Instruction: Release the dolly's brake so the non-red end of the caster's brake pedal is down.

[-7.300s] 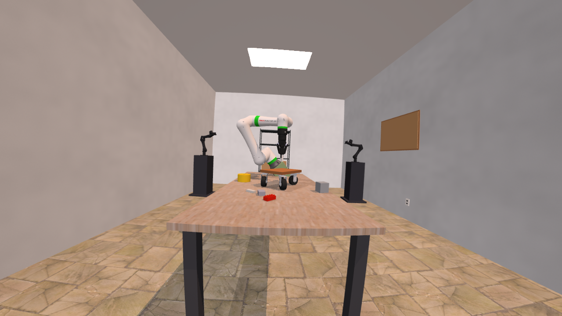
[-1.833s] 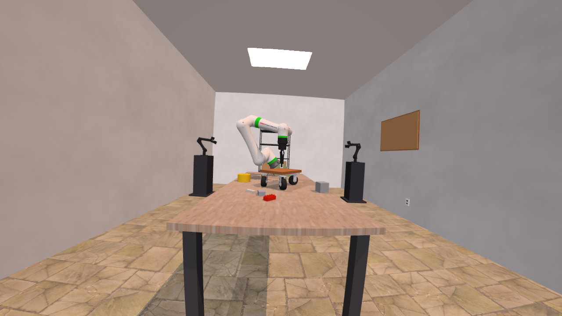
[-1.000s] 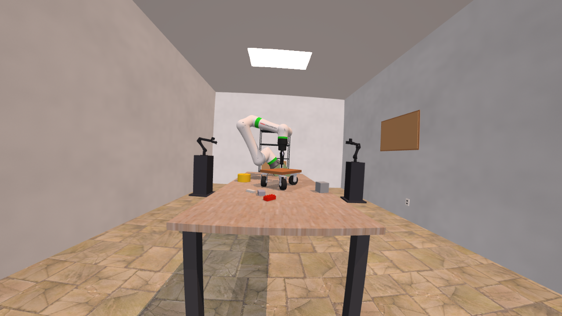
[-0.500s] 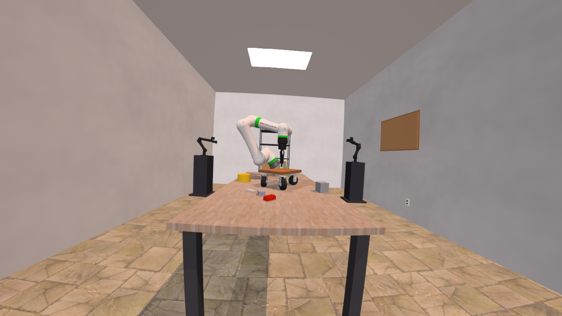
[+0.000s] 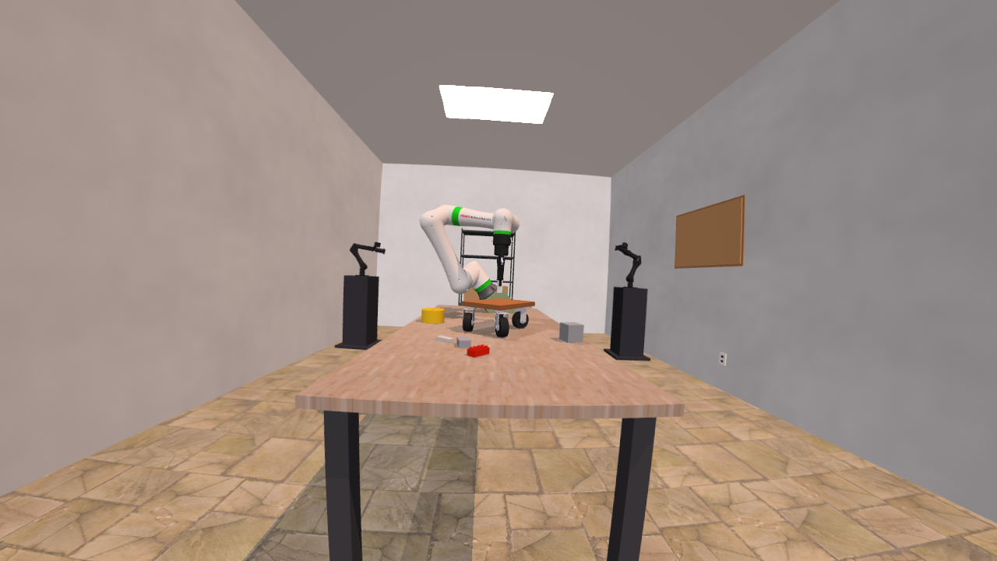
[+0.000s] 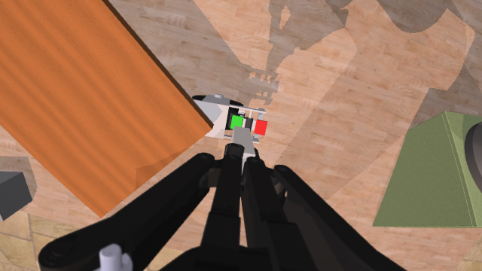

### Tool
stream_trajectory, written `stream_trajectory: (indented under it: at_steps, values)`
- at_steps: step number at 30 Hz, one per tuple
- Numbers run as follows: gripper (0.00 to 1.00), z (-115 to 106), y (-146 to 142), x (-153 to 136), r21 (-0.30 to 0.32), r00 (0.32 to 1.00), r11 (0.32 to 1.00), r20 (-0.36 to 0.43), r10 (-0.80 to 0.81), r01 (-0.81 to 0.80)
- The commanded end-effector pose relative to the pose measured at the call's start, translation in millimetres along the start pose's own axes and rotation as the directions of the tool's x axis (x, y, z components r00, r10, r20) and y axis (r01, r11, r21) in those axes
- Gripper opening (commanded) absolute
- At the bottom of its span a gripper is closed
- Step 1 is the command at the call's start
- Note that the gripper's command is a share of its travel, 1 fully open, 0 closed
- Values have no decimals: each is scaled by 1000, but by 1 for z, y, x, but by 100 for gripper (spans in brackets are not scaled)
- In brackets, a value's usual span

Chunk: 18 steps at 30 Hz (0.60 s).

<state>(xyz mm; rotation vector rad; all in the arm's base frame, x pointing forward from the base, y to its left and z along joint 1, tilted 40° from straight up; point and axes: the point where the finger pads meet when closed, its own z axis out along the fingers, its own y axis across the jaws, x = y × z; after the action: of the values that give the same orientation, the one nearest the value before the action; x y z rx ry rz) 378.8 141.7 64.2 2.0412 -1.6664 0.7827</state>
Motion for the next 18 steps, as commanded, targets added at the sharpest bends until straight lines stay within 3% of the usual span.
stream_trajectory:
  at_steps: [1,18]
  values:
    - [0,-8,0,0,0,1000,1000,0,0,0]
    - [0,-12,0,0,0,1000,1000,0,0,0]
